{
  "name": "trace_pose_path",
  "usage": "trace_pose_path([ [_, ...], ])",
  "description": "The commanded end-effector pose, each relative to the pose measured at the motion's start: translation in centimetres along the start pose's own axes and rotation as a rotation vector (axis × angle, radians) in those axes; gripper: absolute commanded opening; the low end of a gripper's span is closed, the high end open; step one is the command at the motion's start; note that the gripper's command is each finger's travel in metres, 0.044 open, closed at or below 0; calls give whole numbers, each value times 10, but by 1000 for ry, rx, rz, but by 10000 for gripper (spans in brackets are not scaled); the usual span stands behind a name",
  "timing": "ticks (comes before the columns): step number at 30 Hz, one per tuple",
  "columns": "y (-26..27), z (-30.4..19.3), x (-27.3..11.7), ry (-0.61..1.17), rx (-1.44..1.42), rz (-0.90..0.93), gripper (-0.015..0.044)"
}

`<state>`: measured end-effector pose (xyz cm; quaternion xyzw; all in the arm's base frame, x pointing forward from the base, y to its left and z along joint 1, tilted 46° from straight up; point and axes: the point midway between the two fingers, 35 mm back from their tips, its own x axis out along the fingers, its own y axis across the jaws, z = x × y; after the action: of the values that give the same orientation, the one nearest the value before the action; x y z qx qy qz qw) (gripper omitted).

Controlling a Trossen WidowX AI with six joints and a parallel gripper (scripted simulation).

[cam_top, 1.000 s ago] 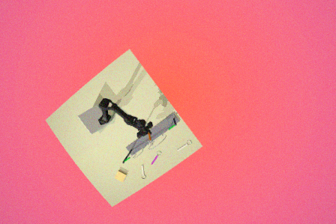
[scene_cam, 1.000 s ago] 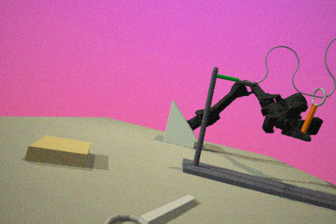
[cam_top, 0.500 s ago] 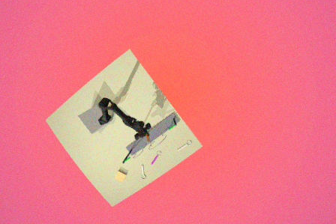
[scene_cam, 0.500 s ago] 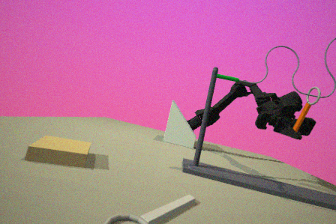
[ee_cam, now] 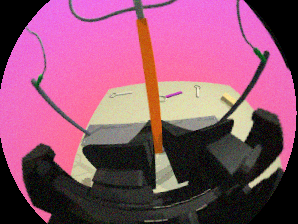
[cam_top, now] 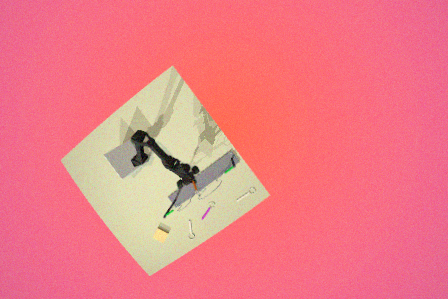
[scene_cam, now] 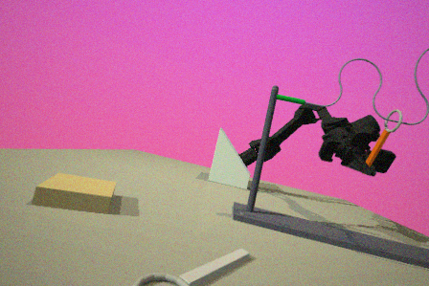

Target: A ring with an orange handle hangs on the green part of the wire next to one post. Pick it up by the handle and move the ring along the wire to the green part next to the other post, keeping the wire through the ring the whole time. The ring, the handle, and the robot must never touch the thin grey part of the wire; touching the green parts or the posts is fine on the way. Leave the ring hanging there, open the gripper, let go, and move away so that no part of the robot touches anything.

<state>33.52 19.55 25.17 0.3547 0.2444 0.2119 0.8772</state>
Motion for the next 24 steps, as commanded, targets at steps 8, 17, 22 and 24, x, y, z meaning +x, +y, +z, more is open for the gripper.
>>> trace_pose_path([
  [8,-25,0,-3,11,-101,-58,-150],
  [17,-48,4,-8,27,-229,-133,-150],
  [22,-64,9,-13,39,-324,-188,-150],
  [24,-70,11,-15,44,-364,-211,-150],
])
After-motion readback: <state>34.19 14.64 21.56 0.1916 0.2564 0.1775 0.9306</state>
